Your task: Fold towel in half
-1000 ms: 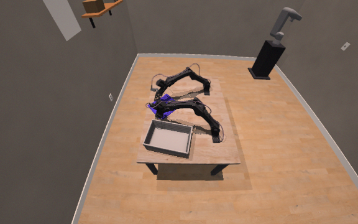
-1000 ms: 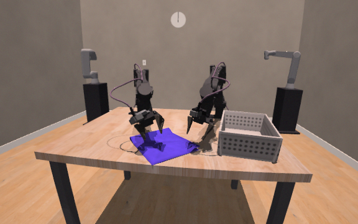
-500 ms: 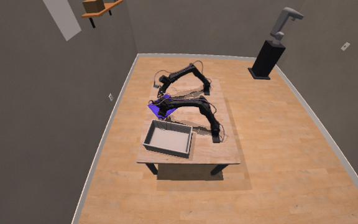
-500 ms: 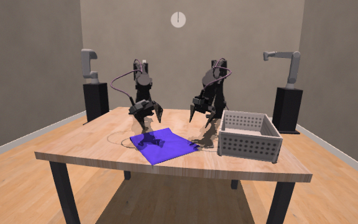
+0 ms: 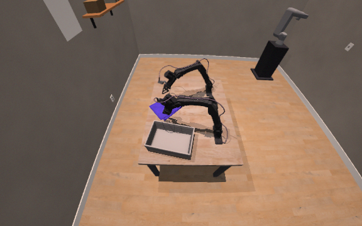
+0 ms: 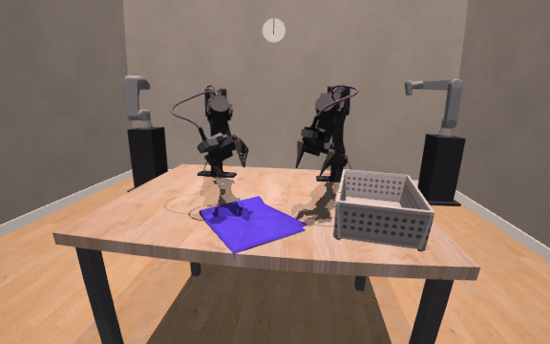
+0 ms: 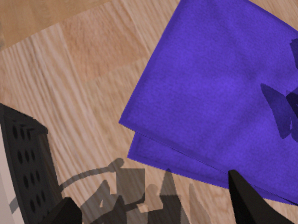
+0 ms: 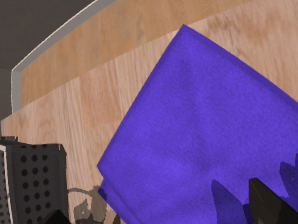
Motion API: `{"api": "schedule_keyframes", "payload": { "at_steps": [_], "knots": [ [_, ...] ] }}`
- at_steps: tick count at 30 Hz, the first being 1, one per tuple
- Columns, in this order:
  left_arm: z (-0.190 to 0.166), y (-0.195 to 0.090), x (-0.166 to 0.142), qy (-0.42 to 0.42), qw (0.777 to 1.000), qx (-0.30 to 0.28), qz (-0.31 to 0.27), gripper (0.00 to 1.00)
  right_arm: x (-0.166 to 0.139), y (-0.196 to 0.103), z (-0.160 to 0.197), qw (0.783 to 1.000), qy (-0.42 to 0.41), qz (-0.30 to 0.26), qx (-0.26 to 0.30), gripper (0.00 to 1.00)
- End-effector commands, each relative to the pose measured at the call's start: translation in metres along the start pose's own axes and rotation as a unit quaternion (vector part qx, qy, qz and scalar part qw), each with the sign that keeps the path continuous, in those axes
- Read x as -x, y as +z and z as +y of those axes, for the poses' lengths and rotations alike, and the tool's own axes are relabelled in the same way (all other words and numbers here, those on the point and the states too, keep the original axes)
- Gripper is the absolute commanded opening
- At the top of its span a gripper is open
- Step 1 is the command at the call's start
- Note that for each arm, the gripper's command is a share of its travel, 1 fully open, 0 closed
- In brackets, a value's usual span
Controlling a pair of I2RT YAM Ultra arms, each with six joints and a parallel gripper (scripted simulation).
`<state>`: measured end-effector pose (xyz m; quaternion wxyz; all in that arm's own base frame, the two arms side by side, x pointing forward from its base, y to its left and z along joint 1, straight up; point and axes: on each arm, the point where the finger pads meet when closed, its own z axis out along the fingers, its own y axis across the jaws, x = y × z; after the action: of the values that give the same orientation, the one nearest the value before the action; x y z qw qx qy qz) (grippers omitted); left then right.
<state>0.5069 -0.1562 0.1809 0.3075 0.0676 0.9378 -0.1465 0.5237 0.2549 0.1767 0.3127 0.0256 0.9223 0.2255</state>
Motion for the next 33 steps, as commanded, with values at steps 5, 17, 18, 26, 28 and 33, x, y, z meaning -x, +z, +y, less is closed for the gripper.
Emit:
{"api": "schedule_keyframes", "payload": {
  "at_steps": [5,17,18,26,28,33],
  "knots": [
    [0.0002,-0.0232,0.0032,0.002,1.0,-0.004,-0.006,0.78,0.0235,-0.0309,0.0092,1.0,-0.003,-0.027,0.013,0.84],
    [-0.0005,-0.0239,0.0063,0.003,1.0,-0.005,-0.011,0.78,0.0246,-0.031,0.0098,0.999,-0.004,-0.03,0.014,0.84],
    [-0.0005,-0.0239,0.0063,0.003,1.0,-0.005,-0.011,0.78,0.0246,-0.031,0.0098,0.999,-0.004,-0.03,0.014,0.84],
    [-0.0005,-0.0239,0.0063,0.003,1.0,-0.005,-0.011,0.78,0.0246,-0.031,0.0098,0.999,-0.004,-0.03,0.014,0.84],
    [-0.0005,-0.0239,0.0063,0.003,1.0,-0.005,-0.011,0.78,0.0246,-0.031,0.0098,0.999,-0.004,-0.03,0.014,0.84],
    [-0.0005,-0.0239,0.0063,0.003,1.0,-0.005,-0.011,0.78,0.0246,-0.031,0.0098,0.999,-0.004,-0.03,0.014,0.84]
  ]
}}
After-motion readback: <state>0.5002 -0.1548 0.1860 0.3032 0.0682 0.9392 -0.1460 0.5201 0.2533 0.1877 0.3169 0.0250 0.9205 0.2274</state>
